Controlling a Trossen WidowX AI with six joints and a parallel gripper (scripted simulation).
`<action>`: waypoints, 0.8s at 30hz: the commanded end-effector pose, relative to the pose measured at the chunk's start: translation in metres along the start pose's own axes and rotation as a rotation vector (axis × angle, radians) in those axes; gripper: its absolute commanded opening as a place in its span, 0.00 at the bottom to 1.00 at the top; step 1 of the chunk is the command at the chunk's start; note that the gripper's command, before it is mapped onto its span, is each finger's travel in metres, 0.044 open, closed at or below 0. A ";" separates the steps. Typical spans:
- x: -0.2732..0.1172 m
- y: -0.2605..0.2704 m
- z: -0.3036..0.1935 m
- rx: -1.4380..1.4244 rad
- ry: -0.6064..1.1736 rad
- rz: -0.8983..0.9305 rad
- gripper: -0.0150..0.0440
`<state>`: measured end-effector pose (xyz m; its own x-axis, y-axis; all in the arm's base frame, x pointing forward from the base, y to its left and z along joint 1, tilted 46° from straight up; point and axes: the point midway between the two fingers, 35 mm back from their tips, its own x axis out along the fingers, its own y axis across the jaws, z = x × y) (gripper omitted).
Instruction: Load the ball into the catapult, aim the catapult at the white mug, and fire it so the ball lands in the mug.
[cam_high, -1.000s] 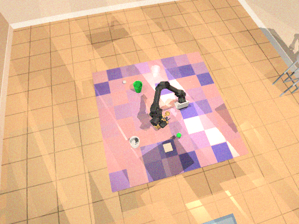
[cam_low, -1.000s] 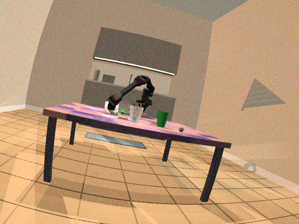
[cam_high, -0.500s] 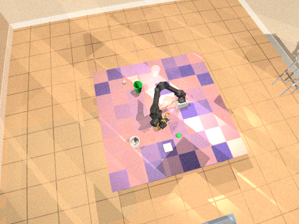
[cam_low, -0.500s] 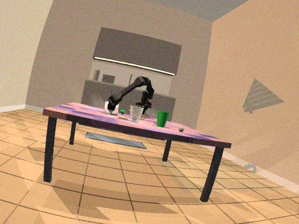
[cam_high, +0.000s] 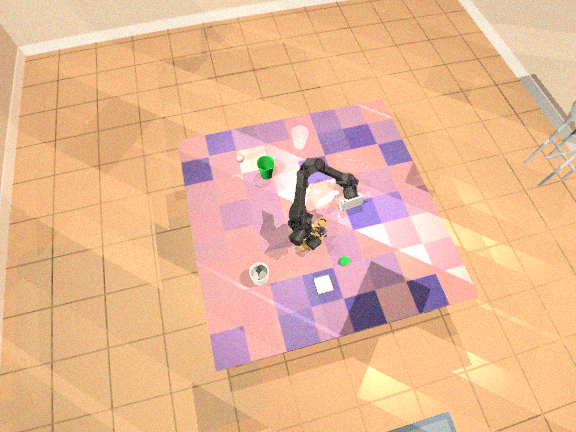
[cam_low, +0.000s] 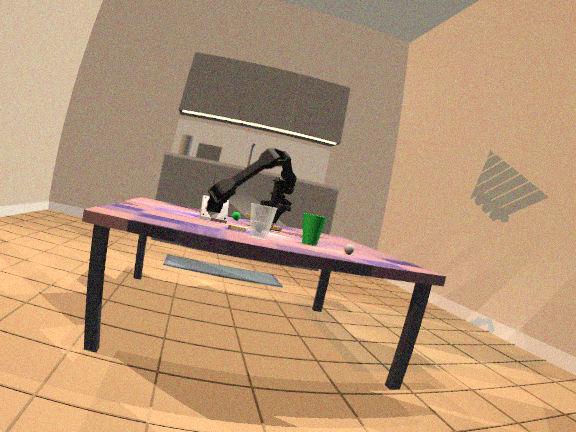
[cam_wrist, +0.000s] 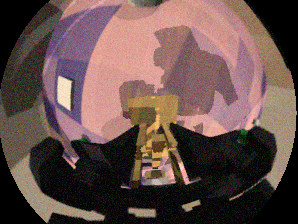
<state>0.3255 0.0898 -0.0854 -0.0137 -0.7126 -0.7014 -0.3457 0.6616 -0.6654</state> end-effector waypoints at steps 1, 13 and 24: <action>-0.001 0.000 0.001 0.002 -0.002 0.000 0.30; -0.001 0.000 0.001 0.002 -0.002 0.000 0.83; -0.101 0.001 -0.001 -0.001 -0.001 0.005 1.00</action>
<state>0.3295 0.1372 -0.0402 -0.0192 -0.7130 -0.7009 -0.3471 0.6621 -0.6642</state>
